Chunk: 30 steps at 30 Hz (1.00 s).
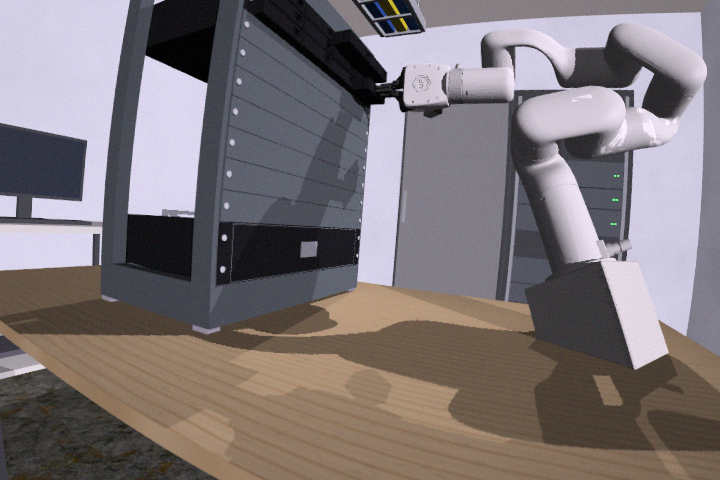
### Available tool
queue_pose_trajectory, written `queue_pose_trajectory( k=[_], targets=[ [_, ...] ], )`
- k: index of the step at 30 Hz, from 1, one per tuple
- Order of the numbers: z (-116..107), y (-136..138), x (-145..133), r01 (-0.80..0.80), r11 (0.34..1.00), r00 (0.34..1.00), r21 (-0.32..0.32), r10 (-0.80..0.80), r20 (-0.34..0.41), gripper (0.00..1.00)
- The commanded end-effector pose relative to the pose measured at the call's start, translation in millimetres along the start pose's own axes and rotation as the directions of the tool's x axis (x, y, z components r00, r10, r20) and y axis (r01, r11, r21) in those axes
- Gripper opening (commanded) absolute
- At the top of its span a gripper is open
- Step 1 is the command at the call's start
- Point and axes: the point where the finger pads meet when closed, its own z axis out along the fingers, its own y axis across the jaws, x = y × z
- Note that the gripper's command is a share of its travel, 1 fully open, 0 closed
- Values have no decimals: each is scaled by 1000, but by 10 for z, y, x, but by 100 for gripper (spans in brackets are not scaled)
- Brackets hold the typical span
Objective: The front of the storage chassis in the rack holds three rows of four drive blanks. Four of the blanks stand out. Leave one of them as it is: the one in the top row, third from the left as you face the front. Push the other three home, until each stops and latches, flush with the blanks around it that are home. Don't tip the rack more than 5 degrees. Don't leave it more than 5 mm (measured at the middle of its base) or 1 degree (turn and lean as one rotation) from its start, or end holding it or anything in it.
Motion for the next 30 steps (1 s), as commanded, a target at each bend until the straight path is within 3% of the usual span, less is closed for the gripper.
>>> queue_pose_trajectory(
  k=[1,30],
  targets=[
    [25,-15,5,0,1000,1000,3,0,-1,0],
    [166,-17,5,0,1000,1000,3,0,-1,0]
  ],
)
